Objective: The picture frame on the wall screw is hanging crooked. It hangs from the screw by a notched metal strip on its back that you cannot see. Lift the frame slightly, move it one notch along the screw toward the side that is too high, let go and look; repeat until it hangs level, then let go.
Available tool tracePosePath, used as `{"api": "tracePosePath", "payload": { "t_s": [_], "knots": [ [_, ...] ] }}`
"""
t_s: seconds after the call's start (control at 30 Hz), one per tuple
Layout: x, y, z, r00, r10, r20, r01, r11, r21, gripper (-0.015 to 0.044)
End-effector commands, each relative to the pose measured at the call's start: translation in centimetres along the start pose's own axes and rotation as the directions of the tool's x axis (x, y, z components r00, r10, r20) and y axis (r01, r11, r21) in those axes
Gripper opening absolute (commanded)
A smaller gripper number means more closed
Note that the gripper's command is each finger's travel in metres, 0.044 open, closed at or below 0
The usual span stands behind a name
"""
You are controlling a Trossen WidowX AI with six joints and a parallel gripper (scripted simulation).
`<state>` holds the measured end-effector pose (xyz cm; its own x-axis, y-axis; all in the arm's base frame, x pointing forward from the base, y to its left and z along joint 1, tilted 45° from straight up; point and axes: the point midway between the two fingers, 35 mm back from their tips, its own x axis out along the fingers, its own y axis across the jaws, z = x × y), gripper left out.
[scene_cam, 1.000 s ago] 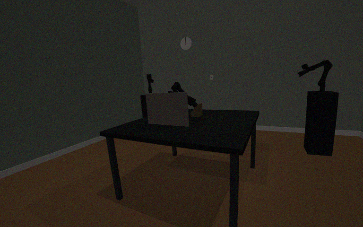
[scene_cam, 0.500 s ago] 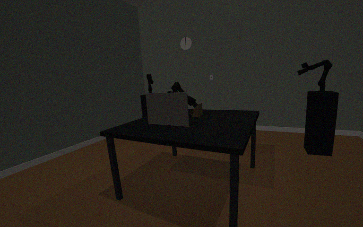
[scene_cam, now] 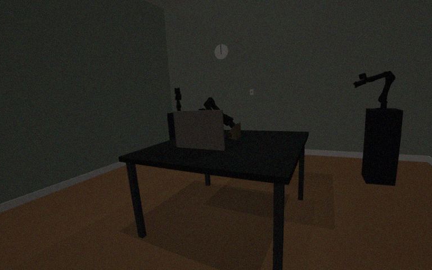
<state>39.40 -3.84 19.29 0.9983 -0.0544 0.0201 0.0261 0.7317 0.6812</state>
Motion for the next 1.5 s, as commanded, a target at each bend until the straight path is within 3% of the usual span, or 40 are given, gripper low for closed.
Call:
{"api": "tracePosePath", "payload": {
  "t_s": [0.0, 0.23, 0.57, 0.73, 1.1, 1.3, 1.47],
  "knots": [
    [0.0, 0.0, 0.0, 1.000, 0.001, 0.001, -0.001, 1.000, 0.031, 0.0000],
    [0.0, -0.1, 0.0, 1.000, 0.001, 0.001, -0.001, 0.998, 0.061, 0.0000],
    [0.0, 0.0, 0.0, 1.000, 0.000, 0.000, 0.000, 0.999, 0.041, 0.0260],
    [-0.6, 0.1, 0.2, 1.000, 0.000, 0.000, 0.000, 1.000, 0.024, 0.0260],
    [-9.5, -0.1, 0.0, 1.000, 0.001, -0.003, -0.002, 0.967, -0.254, 0.0260],
    [-9.5, 0.5, 0.2, 1.000, 0.005, 0.005, -0.004, 0.970, -0.244, 0.0260],
    [-11.7, 2.5, -0.5, 1.000, 0.003, 0.001, -0.002, 0.962, -0.273, 0.0260]
  ]
}}
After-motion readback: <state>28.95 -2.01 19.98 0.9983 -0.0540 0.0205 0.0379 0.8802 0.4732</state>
